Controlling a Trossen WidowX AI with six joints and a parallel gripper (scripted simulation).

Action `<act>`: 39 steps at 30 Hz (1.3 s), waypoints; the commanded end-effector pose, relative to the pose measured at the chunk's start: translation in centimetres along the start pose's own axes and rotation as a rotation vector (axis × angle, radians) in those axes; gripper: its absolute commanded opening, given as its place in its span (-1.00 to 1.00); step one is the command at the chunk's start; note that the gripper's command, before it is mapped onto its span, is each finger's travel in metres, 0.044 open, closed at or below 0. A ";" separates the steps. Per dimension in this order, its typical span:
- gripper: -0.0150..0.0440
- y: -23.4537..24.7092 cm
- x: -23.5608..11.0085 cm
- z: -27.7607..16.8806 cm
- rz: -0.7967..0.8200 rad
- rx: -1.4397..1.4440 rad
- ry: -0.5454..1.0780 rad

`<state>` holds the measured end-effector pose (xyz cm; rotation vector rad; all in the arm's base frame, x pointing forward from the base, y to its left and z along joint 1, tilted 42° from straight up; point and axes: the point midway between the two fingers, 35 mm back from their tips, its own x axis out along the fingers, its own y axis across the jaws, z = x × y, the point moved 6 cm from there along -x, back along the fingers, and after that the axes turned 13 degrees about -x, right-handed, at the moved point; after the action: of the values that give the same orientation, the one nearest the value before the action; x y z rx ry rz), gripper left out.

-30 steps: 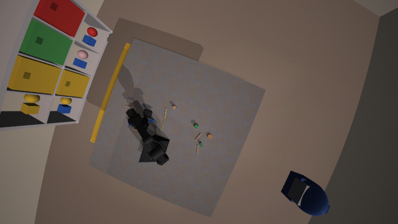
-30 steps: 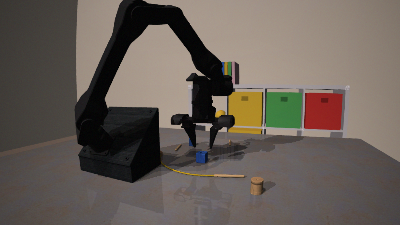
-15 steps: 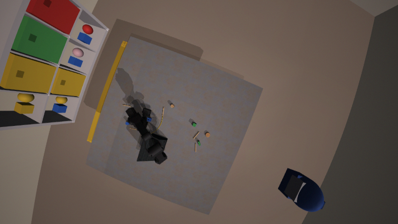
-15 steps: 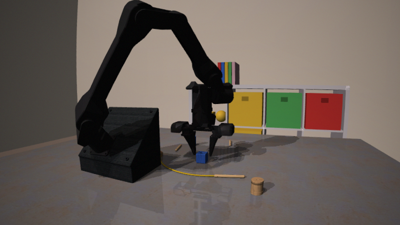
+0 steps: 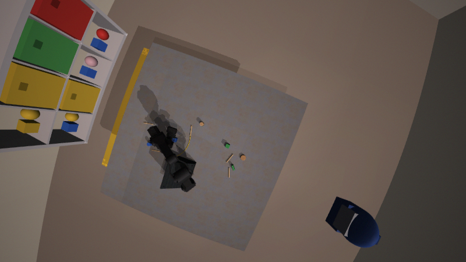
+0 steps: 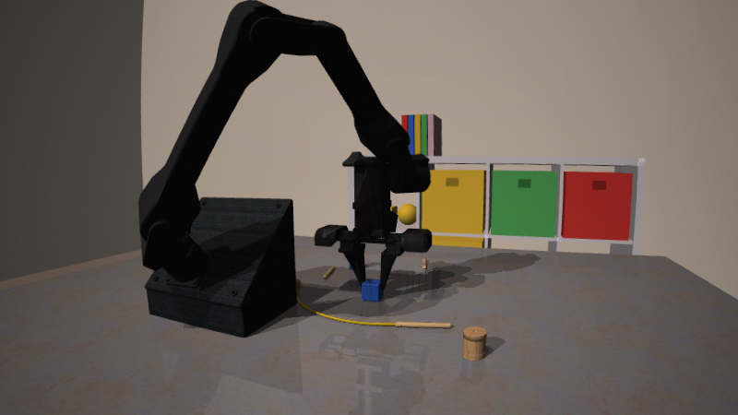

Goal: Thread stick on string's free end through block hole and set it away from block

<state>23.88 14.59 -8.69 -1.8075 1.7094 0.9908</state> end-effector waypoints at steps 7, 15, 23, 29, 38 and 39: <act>-0.49 0.0 0.0 0.0 0.000 0.000 0.000; -0.49 0.0 -0.5 0.0 0.000 0.000 0.000; -0.49 0.0 -1.0 0.0 0.000 0.000 -0.001; -0.49 0.0 -1.4 0.0 0.000 0.000 -0.001; -0.49 0.1 -1.4 -0.5 -0.001 0.001 -0.047; -0.49 0.1 -1.3 -0.7 -0.003 0.001 -0.067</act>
<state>24.01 15.41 -7.52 -1.7895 1.6904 1.0033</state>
